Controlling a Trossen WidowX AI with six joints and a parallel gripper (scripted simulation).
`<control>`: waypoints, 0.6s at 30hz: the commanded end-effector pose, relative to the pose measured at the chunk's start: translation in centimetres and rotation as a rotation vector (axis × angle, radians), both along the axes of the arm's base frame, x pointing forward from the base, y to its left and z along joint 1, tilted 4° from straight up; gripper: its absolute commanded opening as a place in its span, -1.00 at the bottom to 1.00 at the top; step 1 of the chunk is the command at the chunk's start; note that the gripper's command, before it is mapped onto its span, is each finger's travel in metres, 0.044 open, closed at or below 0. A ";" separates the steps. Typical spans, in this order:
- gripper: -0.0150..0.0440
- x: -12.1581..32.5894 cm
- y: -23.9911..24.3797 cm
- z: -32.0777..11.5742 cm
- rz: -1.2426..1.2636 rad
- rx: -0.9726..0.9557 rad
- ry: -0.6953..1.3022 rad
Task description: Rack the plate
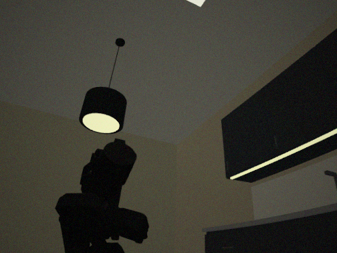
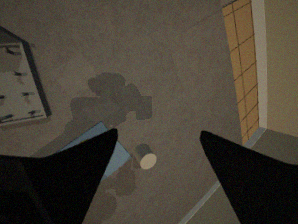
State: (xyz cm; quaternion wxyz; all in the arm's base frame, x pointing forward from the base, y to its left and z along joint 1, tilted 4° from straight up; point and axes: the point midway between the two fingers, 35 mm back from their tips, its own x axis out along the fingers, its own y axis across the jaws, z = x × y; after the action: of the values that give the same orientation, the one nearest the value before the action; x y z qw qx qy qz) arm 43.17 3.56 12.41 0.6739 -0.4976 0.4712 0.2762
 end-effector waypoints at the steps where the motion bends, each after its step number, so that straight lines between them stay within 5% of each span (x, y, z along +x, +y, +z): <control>1: 0.86 -0.8 -0.7 0.3 -0.097 0.045 0.026; 18: 0.86 -5.8 -4.4 0.5 -0.604 0.201 0.208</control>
State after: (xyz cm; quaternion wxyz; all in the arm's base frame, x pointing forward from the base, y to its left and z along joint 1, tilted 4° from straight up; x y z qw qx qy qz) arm 38.01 -0.47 12.51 0.7152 -0.2702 0.6200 0.1764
